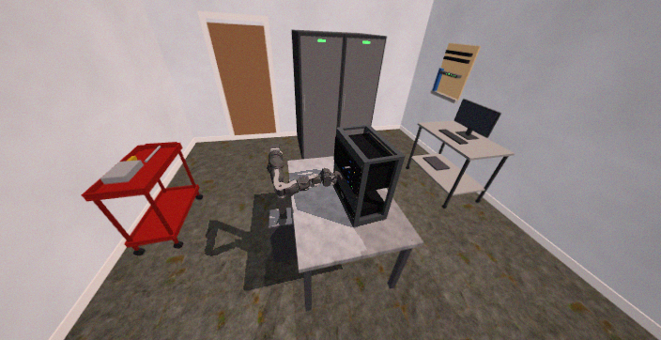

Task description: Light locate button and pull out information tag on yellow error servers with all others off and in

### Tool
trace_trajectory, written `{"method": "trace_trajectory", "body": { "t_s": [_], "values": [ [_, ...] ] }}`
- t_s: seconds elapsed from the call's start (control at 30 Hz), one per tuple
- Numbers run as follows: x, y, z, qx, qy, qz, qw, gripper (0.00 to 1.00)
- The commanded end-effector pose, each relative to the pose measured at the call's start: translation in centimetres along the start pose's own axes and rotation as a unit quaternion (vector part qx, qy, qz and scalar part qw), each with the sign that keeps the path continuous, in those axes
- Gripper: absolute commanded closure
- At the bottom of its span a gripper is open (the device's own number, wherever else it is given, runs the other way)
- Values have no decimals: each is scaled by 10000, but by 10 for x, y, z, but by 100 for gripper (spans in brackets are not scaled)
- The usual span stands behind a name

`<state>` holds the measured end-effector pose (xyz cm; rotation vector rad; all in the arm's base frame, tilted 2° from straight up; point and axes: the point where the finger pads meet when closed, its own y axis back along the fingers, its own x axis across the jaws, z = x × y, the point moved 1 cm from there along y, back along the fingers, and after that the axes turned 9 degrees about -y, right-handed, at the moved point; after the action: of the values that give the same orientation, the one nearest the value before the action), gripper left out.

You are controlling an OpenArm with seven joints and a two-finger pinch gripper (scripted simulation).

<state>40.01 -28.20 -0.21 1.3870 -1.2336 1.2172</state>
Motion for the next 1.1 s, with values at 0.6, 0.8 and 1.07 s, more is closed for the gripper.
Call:
{"method": "trace_trajectory", "body": {
  "t_s": [0.6,0.8,1.07],
  "values": [
    [1,-70,-2,24,16,-12,10000,100],
    [1,-85,-2,25,16,-16,10000,100],
    [1,-87,-3,35,22,-9,10000,100]
  ]
}}
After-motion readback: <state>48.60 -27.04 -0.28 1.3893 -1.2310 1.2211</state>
